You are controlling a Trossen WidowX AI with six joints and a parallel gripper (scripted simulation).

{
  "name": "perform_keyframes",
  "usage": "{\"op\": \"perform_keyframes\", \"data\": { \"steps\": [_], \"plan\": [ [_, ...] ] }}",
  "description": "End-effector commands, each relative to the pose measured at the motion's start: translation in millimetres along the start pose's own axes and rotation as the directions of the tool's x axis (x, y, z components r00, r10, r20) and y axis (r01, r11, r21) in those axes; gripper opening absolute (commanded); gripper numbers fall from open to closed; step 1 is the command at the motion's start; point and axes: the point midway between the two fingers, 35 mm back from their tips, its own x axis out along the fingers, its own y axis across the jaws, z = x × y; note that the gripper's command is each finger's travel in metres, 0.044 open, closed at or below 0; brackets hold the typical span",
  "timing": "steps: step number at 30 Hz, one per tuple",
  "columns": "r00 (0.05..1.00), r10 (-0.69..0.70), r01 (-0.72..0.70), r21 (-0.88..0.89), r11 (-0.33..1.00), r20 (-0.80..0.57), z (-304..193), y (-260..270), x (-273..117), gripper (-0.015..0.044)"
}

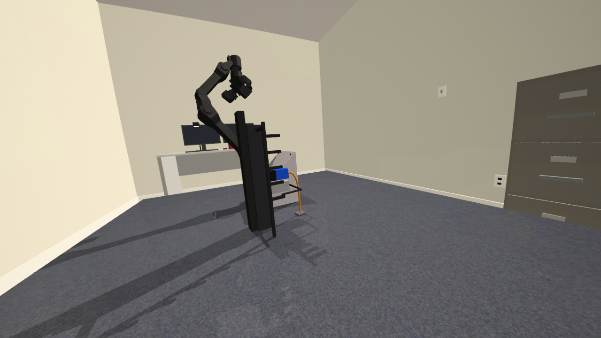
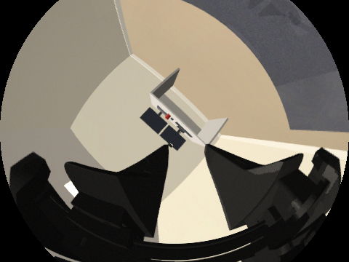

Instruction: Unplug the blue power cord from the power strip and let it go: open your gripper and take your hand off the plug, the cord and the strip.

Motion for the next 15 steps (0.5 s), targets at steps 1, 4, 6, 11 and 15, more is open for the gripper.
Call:
{"op": "perform_keyframes", "data": {
  "steps": [1, 4, 6, 11, 15],
  "plan": [
    [0.973, 0.173, -0.150, -0.155, 0.976, 0.153, 56.1, 42.4, -32.5, 0.0160],
    [0.941, 0.244, -0.188, -0.236, 0.953, 0.236, 85.9, 59.3, -53.1, 0.0160],
    [0.914, 0.282, -0.202, -0.278, 0.939, 0.290, 105.6, 68.4, -68.1, 0.0160],
    [0.831, 0.351, -0.203, -0.353, 0.913, 0.431, 159.0, 83.9, -112.6, 0.0160],
    [0.744, 0.372, -0.157, -0.395, 0.905, 0.555, 207.5, 86.4, -155.4, 0.0160]
  ]
}}
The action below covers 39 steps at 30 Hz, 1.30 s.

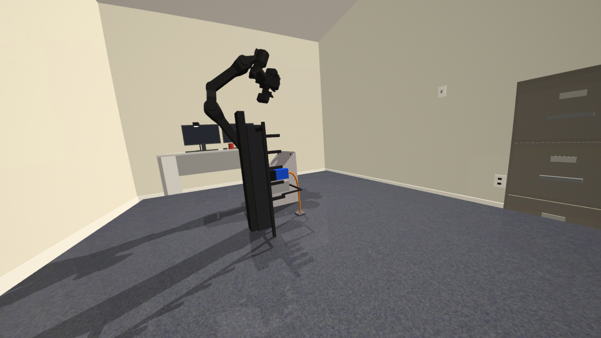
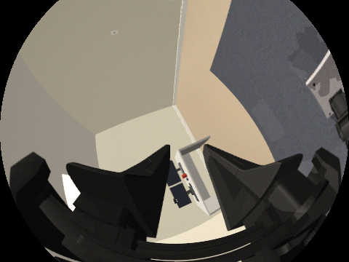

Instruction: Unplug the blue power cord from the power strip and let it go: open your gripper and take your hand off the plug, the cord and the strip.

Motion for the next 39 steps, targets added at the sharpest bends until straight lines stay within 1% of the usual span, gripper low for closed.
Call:
{"op": "perform_keyframes", "data": {
  "steps": [1, 5, 9, 14, 19, 25, 30, 35, 39],
  "plan": [
    [0.983, -0.024, 0.039, -0.080, 0.996, 0.182, 74.0, -11.5, -15.2, 0.0160],
    [0.944, -0.077, 0.137, -0.169, 0.976, 0.322, 130.5, -29.6, -33.1, 0.0160],
    [0.895, -0.145, 0.257, -0.224, 0.940, 0.421, 174.7, -51.7, -51.4, 0.0160],
    [0.822, -0.252, 0.429, -0.265, 0.863, 0.511, 222.3, -86.4, -76.7, 0.0160],
    [0.738, -0.376, 0.601, -0.291, 0.745, 0.560, 261.2, -127.9, -103.8, 0.0160],
    [0.631, -0.534, 0.763, -0.331, 0.555, 0.562, 295.0, -183.7, -136.5, 0.0160],
    [0.542, -0.660, 0.838, -0.398, 0.374, 0.520, 312.6, -233.3, -163.0, 0.0160],
    [0.455, -0.773, 0.839, -0.505, 0.204, 0.443, 321.1, -283.6, -187.9, 0.0160],
    [0.385, -0.850, 0.779, -0.620, 0.091, 0.360, 322.0, -323.5, -206.4, 0.0160]
  ]
}}
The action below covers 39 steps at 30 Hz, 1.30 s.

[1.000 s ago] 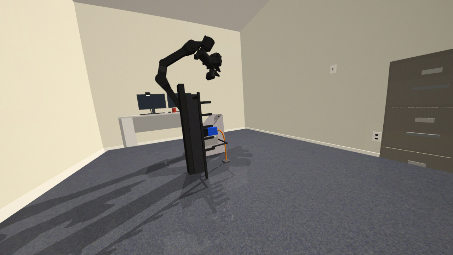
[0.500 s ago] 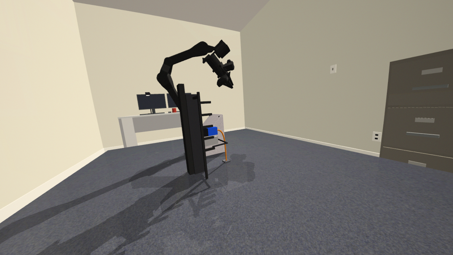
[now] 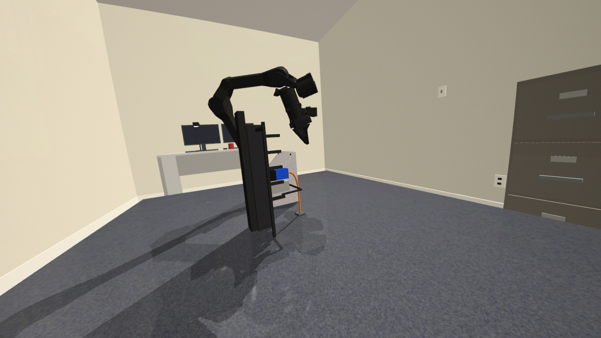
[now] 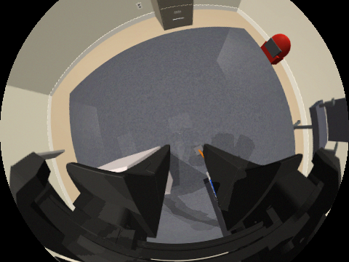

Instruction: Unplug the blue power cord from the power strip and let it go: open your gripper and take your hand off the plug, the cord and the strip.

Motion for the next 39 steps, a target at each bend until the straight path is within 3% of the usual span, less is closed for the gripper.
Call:
{"op": "perform_keyframes", "data": {
  "steps": [1, 5, 39],
  "plan": [
    [0.973, -0.073, 0.007, -0.289, 0.957, -0.220, -49.3, -44.3, 36.8, 0.0160],
    [0.945, -0.095, -0.045, -0.413, 0.909, -0.312, -72.4, -61.1, 50.0, 0.0160],
    [0.944, -0.095, -0.047, -0.416, 0.908, -0.315, -98.0, -74.0, 40.5, 0.0160]
  ]
}}
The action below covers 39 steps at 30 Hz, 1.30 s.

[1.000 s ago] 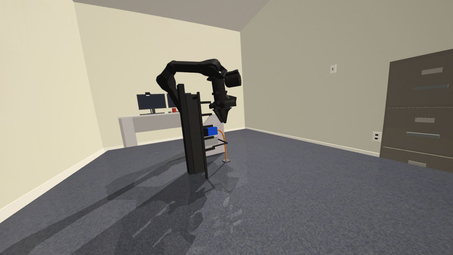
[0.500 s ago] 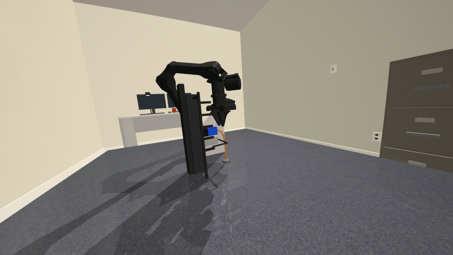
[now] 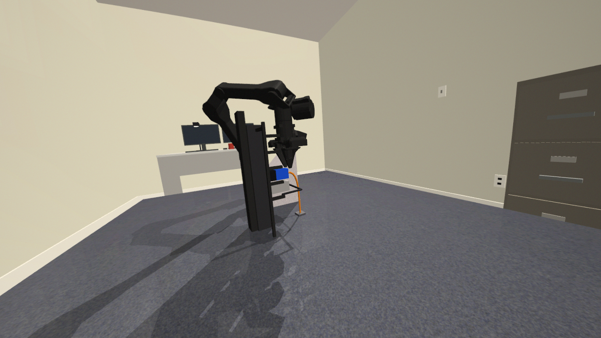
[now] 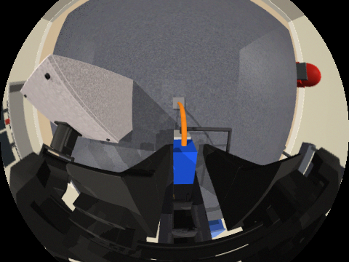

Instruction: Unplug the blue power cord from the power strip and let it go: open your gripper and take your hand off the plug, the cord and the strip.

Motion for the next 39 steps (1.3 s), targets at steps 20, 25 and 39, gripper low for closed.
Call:
{"op": "perform_keyframes", "data": {
  "steps": [20, 25, 39],
  "plan": [
    [1.000, 0.000, 0.000, -0.007, 1.000, -0.008, -17.1, 1.1, 12.6, 0.0160],
    [1.000, 0.002, -0.002, 0.000, 1.000, -0.002, -16.6, 0.6, 10.3, 0.0107],
    [1.000, 0.002, -0.002, 0.000, 1.000, -0.002, -13.9, 0.3, 10.2, 0.0000]
  ]
}}
